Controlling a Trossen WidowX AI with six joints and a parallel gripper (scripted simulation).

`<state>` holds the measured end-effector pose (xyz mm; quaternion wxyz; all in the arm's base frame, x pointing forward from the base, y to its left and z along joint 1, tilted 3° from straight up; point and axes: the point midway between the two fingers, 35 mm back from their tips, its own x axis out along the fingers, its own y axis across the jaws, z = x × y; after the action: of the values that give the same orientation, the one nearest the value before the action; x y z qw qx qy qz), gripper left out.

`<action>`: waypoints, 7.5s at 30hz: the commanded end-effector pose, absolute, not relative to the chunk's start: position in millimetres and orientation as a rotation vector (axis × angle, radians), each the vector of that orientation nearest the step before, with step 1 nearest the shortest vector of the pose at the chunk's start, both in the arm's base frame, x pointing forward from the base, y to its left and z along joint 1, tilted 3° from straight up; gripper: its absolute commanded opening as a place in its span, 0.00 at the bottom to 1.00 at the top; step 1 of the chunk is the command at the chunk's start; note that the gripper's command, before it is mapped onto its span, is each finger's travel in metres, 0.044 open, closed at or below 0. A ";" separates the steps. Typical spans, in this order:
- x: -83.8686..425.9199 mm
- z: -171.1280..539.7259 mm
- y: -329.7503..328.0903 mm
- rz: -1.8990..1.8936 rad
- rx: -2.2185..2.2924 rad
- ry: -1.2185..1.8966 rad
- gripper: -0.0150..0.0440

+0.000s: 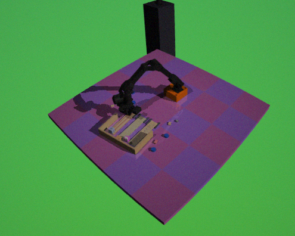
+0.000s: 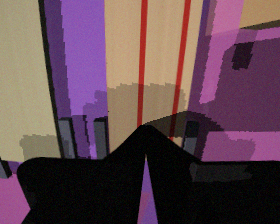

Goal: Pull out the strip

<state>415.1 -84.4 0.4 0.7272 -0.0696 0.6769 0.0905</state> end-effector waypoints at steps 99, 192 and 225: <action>323.4 -14.4 -105.4 0.192 -0.152 1.501 0.25; 309.5 34.8 -113.3 0.280 -0.247 1.491 1.00; 433.1 62.5 -85.6 0.280 -0.246 1.479 1.00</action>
<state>426.3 -86.7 59.6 0.7229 -0.1122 0.6693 0.1297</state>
